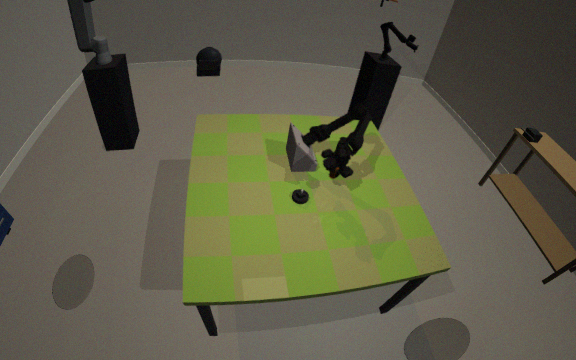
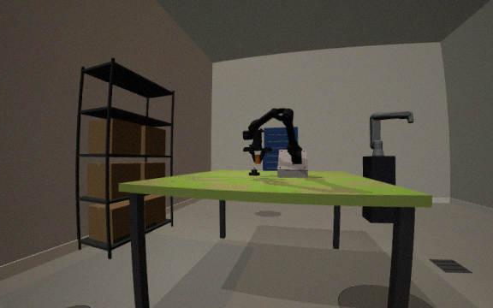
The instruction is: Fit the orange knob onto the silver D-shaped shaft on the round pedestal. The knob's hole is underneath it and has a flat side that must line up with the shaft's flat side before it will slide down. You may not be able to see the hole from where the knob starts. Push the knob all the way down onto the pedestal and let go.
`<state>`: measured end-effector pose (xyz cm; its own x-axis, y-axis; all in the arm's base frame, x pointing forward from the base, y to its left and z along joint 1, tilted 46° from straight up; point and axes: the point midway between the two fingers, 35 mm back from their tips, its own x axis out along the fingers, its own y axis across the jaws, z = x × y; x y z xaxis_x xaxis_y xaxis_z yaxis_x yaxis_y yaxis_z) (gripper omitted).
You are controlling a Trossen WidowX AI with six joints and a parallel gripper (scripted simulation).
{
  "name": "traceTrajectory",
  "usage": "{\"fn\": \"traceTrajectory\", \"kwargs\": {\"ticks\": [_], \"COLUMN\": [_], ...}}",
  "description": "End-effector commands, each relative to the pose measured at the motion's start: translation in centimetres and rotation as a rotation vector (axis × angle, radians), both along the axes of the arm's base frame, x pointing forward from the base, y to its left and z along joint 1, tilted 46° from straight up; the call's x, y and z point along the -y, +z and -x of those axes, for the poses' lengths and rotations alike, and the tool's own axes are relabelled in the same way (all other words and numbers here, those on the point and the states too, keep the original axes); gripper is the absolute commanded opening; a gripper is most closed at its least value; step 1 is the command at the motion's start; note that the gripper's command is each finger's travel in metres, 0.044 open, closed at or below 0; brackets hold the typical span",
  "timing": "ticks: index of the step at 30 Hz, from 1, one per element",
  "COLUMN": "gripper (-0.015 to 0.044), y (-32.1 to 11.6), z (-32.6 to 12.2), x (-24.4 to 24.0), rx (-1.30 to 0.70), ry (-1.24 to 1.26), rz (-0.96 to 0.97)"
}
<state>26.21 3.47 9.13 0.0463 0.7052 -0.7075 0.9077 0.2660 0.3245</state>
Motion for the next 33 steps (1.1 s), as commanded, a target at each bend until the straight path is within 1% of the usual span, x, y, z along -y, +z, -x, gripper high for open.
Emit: {"fn": "traceTrajectory", "kwargs": {"ticks": [1, 4, 13, 33], "gripper": [0.0, 0.0, 0.0, 0.0], "y": [2.4, 3.5, 3.6, 5.8], "z": [0.5, 0.9, 0.9, 1.5], "x": [2.0, 2.8, 3.0, 6.4], "rx": [0.012, 0.013, 0.029, 0.31], "ry": [0.0, 0.001, -0.019, -0.298], "rz": [0.0, -0.006, -0.02, -0.205]}}
